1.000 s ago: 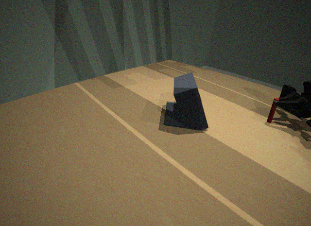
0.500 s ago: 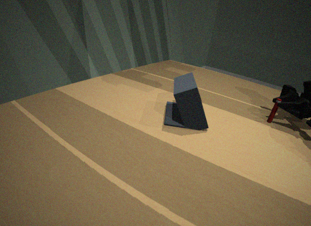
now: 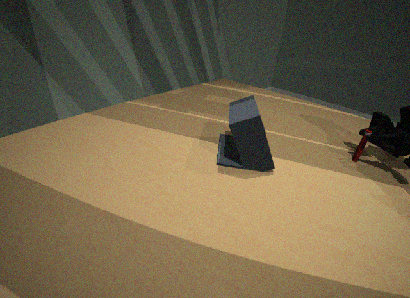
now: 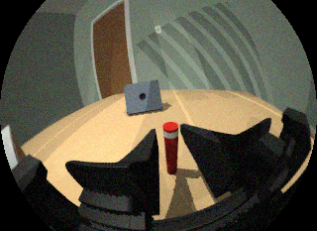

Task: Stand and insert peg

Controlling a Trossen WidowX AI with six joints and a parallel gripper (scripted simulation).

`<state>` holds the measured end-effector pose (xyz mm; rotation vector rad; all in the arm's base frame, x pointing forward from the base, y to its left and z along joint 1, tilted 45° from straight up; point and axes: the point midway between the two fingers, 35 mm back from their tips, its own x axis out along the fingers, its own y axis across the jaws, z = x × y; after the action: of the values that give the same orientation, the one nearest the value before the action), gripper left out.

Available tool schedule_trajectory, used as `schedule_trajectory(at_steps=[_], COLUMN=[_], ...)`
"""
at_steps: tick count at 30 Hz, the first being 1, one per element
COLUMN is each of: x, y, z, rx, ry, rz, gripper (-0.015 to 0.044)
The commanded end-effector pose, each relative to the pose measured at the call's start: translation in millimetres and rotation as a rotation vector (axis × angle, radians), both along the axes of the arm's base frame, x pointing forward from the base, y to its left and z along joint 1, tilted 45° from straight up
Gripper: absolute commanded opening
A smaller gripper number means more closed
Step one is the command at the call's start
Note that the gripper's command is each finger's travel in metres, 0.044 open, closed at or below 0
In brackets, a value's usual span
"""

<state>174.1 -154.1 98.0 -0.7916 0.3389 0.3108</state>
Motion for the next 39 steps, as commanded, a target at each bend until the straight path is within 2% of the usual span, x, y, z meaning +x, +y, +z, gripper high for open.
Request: schedule_trajectory(at_steps=[1, 12, 24, 31, 39], x=[0, 0, 0, 2, 20], y=[0, 0, 0, 3, 48], z=[0, 0, 0, 5, 61], rx=[0.001, 0.001, 0.001, 0.0, -0.013], ry=[0.001, 0.001, 0.001, 0.008, 0.049], rz=[0.0, 0.0, 0.0, 0.003, 0.017], gripper=[0.013, 0.013, 0.044, 0.044, 0.044])
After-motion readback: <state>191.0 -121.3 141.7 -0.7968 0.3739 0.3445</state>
